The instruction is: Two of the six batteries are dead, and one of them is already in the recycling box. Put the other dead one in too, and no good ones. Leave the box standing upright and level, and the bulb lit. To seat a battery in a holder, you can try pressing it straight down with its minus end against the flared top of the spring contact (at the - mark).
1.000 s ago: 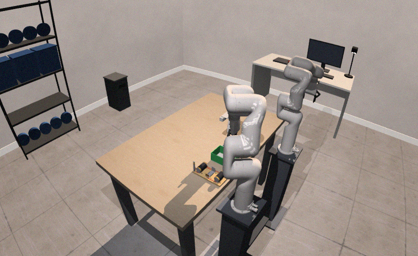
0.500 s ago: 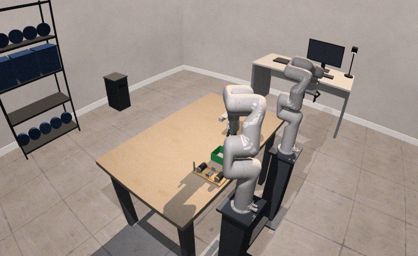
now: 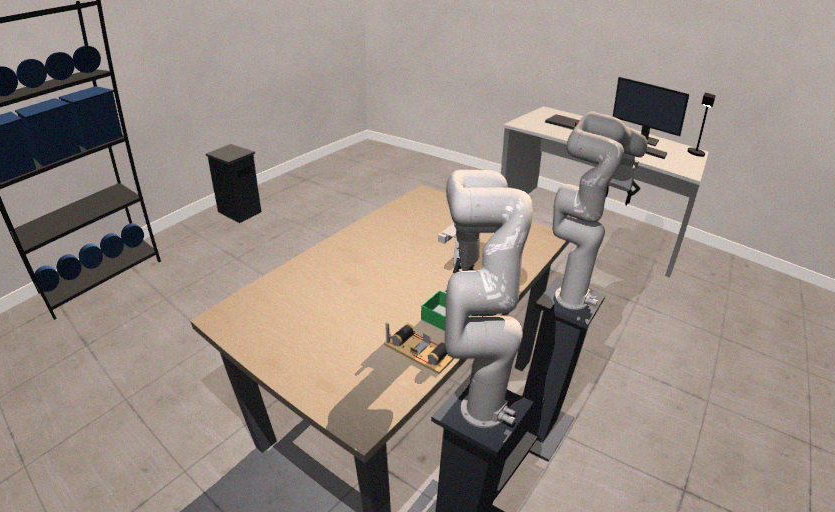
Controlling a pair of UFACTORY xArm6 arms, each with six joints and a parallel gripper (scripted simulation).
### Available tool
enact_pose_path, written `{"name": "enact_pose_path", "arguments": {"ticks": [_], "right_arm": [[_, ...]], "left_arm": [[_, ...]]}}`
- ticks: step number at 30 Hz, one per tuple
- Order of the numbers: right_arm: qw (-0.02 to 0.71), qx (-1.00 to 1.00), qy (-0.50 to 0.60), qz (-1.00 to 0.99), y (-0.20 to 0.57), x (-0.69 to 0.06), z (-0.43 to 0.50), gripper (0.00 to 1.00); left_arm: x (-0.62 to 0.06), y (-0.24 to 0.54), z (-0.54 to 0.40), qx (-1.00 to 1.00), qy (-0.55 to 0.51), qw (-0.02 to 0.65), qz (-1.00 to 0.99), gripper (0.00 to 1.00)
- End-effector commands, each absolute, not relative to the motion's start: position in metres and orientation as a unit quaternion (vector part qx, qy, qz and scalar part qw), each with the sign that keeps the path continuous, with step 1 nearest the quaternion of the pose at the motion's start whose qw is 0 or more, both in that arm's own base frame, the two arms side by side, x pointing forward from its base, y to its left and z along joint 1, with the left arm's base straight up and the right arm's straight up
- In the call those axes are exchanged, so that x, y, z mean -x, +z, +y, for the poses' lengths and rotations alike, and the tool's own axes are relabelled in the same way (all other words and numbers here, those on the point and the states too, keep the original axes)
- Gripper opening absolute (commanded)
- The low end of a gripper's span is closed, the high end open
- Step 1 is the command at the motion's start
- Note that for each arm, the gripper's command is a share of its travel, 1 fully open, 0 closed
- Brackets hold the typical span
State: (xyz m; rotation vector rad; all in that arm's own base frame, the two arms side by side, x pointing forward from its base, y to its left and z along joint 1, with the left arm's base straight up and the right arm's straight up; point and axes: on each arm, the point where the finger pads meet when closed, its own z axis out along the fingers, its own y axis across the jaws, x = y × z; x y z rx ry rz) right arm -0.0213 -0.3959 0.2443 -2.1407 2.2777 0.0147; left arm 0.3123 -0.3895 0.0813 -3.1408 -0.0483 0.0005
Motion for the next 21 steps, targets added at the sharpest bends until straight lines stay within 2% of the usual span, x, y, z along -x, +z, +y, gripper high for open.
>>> {"name": "enact_pose_path", "arguments": {"ticks": [1, 21], "right_arm": [[0.0, 0.688, 0.0, 0.726, 0.25, 0.0213, -0.3994, 1.0], [0.0, 0.688, 0.0, 0.726, 0.25, 0.0213, -0.3994, 1.0]], "left_arm": [[-0.3149, 0.0874, -0.394, 1.0, -0.004, -0.008, -0.018, 0.51], [-0.3174, 0.0874, -0.3921, 1.0, -0.004, -0.008, -0.018, 0.51]]}}
